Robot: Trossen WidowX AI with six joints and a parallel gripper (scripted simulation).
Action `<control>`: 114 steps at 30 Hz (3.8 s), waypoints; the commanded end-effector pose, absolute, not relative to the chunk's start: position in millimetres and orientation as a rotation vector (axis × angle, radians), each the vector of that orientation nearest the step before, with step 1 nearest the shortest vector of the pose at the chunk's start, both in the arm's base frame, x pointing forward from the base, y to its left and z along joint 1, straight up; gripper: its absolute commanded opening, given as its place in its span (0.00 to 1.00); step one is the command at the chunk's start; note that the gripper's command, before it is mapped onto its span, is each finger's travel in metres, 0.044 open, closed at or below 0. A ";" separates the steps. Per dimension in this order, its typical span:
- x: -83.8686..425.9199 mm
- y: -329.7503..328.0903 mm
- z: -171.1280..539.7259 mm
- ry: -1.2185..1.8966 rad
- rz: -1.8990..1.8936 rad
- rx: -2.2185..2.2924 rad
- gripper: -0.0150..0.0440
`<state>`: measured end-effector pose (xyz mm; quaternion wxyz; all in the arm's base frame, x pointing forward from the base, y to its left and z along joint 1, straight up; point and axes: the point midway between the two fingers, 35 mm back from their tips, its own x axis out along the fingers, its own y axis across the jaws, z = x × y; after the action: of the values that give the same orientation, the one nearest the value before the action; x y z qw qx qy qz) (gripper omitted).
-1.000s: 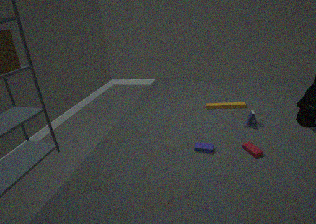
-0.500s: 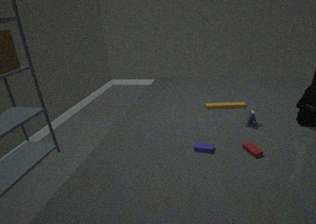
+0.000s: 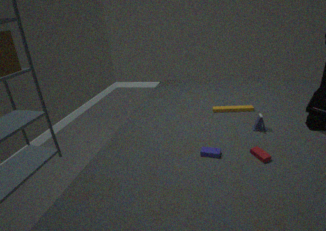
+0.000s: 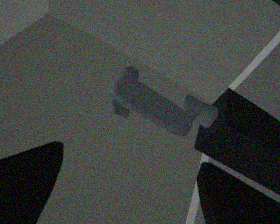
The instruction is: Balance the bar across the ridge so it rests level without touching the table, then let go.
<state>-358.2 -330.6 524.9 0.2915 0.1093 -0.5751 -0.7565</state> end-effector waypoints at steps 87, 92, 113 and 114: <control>244.2 -417.2 226.7 0.781 -1.047 0.532 0.79; 271.0 -391.8 213.3 0.878 -0.938 0.478 0.79; 348.6 -264.1 160.2 1.266 -0.423 0.191 0.79; 350.9 -257.5 158.1 1.282 -0.397 0.175 0.79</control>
<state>344.7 -276.0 166.7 0.7848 0.0988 0.5706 -0.2206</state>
